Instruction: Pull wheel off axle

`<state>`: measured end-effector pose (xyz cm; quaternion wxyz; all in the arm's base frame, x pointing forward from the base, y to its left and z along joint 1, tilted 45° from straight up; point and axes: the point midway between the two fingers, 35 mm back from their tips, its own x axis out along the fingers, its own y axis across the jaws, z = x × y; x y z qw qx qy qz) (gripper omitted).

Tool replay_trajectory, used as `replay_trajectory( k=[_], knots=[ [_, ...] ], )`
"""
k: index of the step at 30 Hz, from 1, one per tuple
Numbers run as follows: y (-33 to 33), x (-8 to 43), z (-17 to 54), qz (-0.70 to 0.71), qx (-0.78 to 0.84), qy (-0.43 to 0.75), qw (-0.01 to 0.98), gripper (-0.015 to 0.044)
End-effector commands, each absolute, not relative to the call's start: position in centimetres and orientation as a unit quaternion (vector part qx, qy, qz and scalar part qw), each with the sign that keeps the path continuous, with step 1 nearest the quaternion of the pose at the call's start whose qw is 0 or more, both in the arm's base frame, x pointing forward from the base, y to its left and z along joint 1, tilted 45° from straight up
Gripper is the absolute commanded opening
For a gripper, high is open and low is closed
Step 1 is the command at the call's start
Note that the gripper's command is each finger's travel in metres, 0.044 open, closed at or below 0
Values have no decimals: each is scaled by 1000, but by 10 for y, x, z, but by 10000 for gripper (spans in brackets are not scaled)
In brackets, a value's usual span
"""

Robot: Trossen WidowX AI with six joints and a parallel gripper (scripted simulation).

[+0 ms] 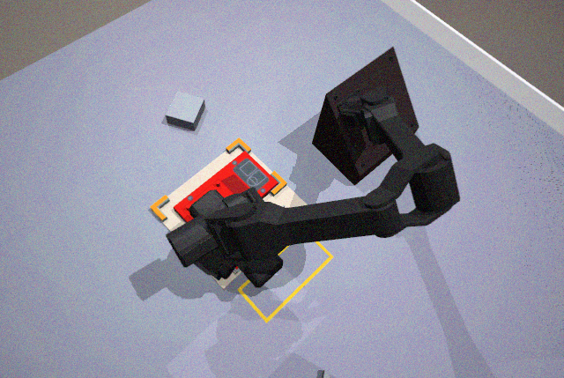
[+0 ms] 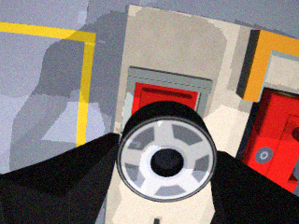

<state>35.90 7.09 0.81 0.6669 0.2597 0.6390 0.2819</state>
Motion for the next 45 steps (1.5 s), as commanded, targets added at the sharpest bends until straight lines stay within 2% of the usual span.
replay_trajectory(
  k=[1, 45],
  knots=[
    [68, 359, 10, 281, 260, 638, 668, 0],
    [56, 359, 22, 281, 261, 638, 668, 0]
  ],
)
